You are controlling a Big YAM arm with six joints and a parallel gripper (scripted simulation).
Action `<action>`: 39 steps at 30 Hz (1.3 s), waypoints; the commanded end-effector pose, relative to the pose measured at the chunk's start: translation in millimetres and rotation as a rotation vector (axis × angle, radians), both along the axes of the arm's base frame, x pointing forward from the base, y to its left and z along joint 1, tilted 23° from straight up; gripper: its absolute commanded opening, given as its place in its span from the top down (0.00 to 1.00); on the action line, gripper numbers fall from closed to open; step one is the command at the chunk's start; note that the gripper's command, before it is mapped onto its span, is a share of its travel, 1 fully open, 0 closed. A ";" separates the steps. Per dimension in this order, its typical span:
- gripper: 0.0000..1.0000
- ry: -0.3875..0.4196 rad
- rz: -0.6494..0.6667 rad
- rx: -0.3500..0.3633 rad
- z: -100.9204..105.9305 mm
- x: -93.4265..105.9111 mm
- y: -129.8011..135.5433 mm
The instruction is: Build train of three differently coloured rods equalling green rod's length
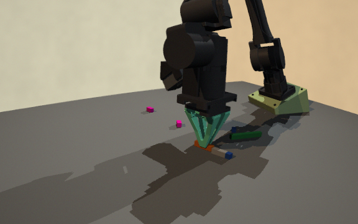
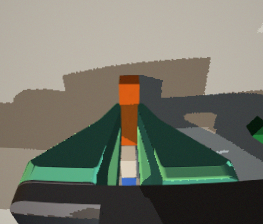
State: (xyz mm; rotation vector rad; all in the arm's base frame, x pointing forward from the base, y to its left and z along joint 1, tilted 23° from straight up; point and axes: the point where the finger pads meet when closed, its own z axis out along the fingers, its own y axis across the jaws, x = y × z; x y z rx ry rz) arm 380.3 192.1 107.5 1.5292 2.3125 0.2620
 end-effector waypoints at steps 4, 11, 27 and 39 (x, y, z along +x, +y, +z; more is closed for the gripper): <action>0.88 -0.001 0.002 -0.002 -2.0 1.1 -5.2; 0.80 -0.001 0.002 -0.002 -2.0 1.1 -5.2; 0.77 -0.002 0.006 -0.001 6.2 -3.8 -5.5; 0.77 -0.050 0.005 0.034 74.9 -12.7 12.4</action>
